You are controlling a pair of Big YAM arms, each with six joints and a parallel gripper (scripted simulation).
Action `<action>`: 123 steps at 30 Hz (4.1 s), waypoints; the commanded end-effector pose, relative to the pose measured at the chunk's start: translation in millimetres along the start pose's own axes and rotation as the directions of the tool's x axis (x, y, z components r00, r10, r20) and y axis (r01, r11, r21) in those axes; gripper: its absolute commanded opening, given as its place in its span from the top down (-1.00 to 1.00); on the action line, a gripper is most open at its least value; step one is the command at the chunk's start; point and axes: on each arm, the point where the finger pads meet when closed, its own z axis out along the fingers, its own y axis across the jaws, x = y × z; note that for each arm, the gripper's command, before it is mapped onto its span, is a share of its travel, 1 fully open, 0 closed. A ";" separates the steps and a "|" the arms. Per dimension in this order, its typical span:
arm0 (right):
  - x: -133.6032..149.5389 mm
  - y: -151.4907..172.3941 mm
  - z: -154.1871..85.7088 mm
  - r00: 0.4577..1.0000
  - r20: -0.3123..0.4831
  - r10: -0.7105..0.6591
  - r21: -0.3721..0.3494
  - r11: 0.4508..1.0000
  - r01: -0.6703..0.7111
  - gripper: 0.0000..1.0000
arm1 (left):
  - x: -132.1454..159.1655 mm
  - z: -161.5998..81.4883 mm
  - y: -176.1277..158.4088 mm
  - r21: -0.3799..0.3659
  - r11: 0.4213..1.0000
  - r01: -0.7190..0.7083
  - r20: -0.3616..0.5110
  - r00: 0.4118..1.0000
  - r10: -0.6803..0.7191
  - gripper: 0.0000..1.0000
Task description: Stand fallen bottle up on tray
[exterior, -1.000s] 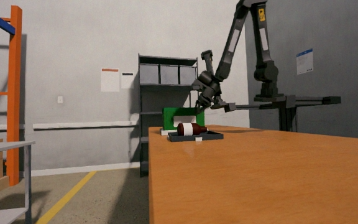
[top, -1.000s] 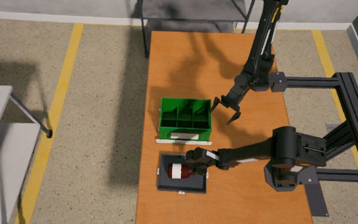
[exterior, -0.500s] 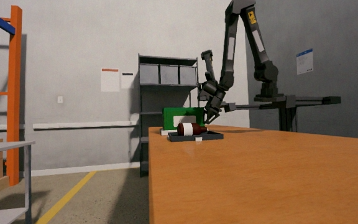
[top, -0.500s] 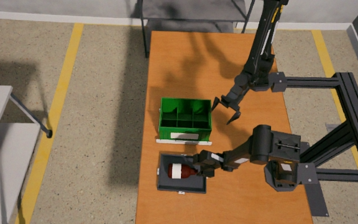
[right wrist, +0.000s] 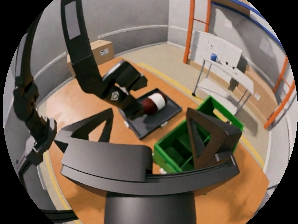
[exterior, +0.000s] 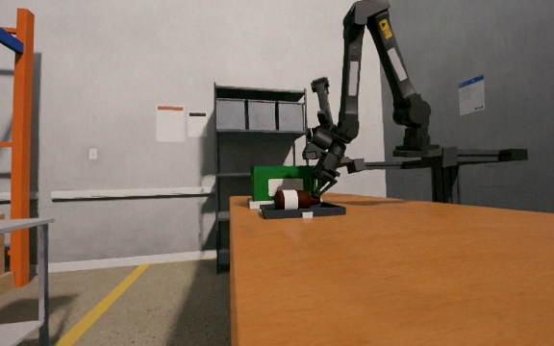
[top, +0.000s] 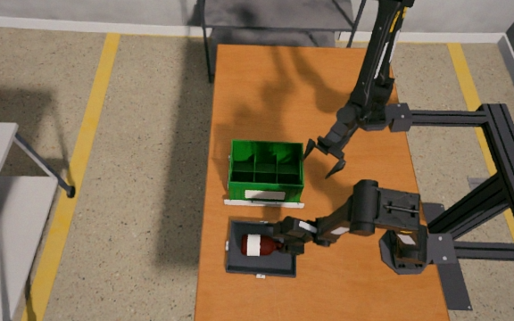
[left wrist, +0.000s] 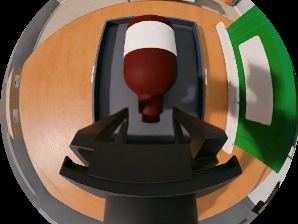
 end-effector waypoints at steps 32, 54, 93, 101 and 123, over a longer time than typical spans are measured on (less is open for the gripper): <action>-6.2 1.0 1.4 1.000 0.018 -0.003 -0.002 1.000 0.003 -1.00 | -8.6 26.1 0.5 0.002 1.000 0.002 0.030 1.000 -0.003 0.18; -6.2 1.0 1.4 1.000 0.018 -0.003 -0.002 1.000 0.003 -1.00 | -14.3 5.4 -4.4 0.007 1.000 0.004 0.024 1.000 -0.004 0.43; -6.2 1.0 1.4 1.000 0.018 -0.003 -0.002 1.000 0.003 -1.00 | -119.3 -38.6 -5.0 0.100 0.936 0.338 -0.158 0.934 -0.321 0.43; -6.2 1.0 1.4 1.000 0.018 -0.003 -0.002 1.000 0.003 -1.00 | -146.5 -39.6 -24.3 0.164 0.707 0.688 -0.438 0.693 -0.573 0.43; -6.2 1.0 1.4 1.000 0.018 -0.003 -0.002 1.000 0.003 -1.00 | -132.6 -56.1 12.1 -0.413 0.009 0.911 -0.756 -0.337 -0.561 0.43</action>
